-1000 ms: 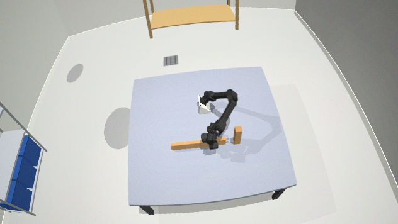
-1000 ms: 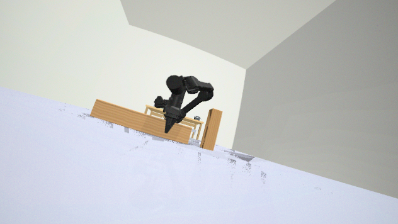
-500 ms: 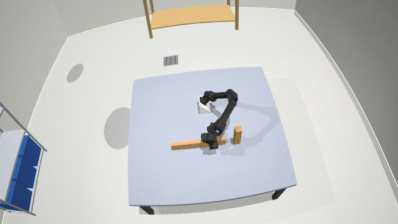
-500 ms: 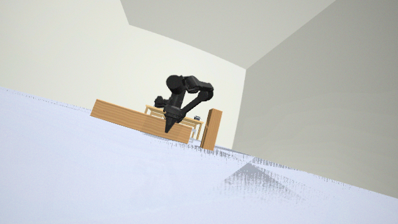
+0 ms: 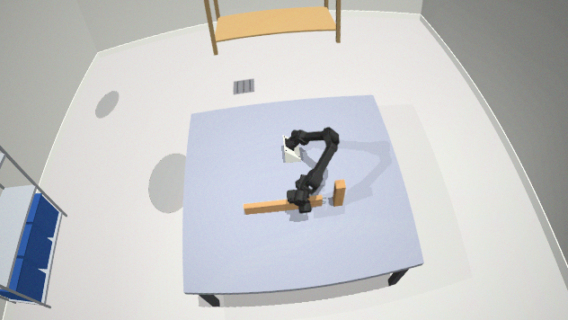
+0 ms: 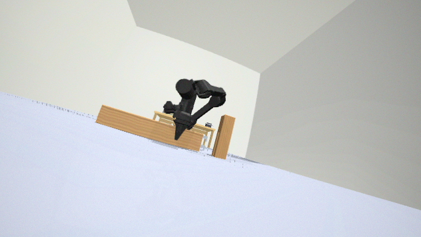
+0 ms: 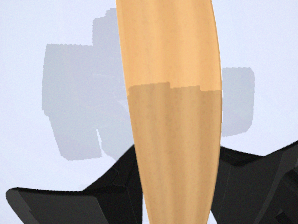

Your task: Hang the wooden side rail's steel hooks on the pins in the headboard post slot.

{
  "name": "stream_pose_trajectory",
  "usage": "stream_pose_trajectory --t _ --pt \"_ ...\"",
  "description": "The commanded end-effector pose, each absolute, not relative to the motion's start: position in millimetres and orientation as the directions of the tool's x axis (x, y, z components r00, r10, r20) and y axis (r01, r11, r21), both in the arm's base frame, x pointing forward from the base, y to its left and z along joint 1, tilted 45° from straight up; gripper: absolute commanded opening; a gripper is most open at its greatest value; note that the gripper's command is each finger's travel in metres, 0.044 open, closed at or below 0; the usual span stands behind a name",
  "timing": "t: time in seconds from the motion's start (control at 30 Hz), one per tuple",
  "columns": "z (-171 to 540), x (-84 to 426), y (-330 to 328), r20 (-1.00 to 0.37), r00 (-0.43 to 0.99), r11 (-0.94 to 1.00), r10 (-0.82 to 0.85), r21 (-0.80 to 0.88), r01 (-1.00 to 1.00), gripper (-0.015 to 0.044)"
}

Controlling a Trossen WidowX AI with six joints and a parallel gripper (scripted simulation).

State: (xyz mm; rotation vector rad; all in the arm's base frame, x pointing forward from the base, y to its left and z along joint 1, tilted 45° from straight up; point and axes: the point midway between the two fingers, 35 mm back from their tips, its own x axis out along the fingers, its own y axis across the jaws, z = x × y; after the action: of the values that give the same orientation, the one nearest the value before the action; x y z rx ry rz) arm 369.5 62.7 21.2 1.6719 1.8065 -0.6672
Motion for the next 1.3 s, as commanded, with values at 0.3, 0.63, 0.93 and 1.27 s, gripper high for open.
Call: stream_pose_trajectory --t 0.3,0.63,0.93,1.27 --pt "24.9 370.8 57.6 -0.710 -0.035 0.080 0.703 0.030 0.996 0.0000" --pt "26.1 370.9 56.4 -0.710 -0.035 0.080 0.703 0.030 0.996 0.0000" --pt "27.1 370.9 55.3 -0.710 -0.035 0.080 0.703 0.030 0.996 0.0000" --pt "28.3 371.0 54.2 -0.710 -0.035 0.080 0.703 0.030 0.996 0.0000"
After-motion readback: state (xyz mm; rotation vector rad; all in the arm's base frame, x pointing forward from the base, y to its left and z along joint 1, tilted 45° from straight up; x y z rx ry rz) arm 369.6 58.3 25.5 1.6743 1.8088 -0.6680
